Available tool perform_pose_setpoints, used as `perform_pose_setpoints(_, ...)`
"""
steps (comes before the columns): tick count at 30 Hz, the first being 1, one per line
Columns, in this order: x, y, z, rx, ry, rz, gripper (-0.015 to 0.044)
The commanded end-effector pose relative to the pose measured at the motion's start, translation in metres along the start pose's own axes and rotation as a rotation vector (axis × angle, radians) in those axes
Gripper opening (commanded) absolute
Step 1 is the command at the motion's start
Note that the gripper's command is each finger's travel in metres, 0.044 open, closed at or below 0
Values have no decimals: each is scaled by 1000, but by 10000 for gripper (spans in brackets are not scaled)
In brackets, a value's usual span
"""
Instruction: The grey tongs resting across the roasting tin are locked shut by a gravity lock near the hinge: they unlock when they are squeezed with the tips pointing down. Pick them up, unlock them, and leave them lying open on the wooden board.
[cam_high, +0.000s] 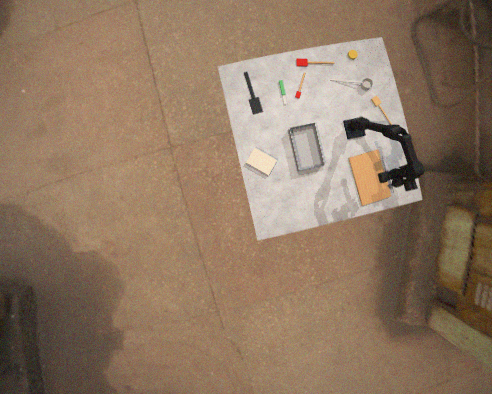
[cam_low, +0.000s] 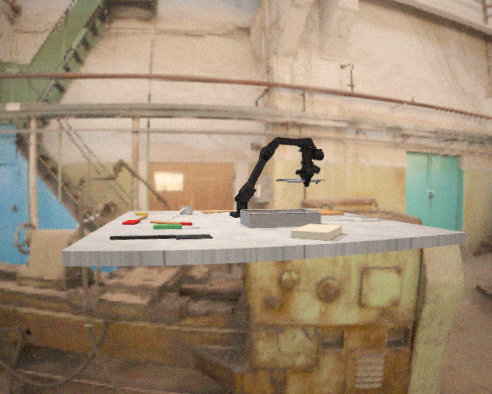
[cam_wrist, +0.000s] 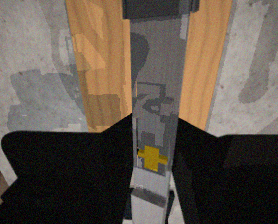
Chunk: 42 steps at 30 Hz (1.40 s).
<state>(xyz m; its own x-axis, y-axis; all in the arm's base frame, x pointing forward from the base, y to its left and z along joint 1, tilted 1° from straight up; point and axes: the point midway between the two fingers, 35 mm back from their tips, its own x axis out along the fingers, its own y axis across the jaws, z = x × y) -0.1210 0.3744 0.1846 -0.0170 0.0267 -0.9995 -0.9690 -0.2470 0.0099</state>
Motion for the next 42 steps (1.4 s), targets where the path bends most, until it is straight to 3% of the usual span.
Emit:
perform_pose_setpoints(1,0,1,1,4,-4,6,-150)
perform_pose_setpoints(42,67,2,7,4,-5,6,-150)
